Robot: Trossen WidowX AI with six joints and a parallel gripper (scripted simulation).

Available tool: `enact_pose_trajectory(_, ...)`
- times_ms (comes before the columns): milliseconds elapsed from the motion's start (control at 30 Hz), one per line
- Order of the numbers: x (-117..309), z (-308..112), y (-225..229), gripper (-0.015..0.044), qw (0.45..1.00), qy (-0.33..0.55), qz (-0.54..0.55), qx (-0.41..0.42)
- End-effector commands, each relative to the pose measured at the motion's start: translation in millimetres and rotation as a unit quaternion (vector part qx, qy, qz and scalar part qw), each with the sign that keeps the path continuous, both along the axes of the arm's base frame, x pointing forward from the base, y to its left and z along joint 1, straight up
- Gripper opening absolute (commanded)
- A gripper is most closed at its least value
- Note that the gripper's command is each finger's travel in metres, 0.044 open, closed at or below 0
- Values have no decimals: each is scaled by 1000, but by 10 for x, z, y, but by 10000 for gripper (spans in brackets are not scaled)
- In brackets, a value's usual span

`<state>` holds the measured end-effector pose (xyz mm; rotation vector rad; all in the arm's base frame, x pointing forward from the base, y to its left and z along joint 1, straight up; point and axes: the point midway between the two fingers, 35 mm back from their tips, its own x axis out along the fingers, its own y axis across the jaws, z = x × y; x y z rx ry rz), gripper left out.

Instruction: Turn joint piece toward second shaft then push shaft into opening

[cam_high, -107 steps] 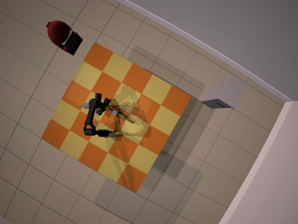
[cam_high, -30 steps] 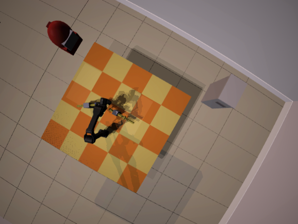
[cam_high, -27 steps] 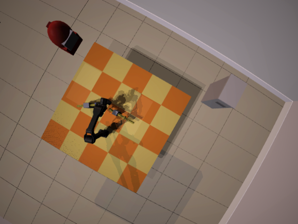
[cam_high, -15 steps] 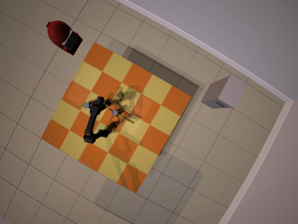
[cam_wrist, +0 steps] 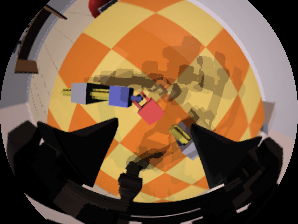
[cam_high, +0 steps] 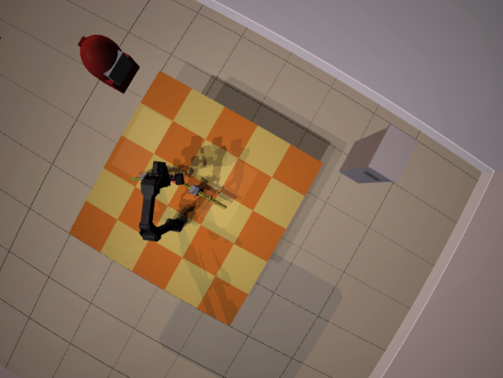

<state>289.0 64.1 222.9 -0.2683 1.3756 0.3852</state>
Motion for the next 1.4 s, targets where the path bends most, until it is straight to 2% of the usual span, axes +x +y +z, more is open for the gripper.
enact_pose_trajectory(0, -27, 156, -1, 440, 998, 0, -61, -1)
enact_pose_trajectory(167, -75, 332, -1, 440, 991, -1, -136, 0)
enact_pose_trajectory(333, -79, 330, -21, 440, 990, 0, -139, 0)
enact_pose_trajectory(567, -255, 40, -671, 440, 991, 48, -126, -6)
enact_pose_trajectory(800, -263, 30, -688, 440, 989, 51, -136, -4)
enact_pose_trajectory(1367, -258, -28, -688, 440, 924, 73, -375, 26)
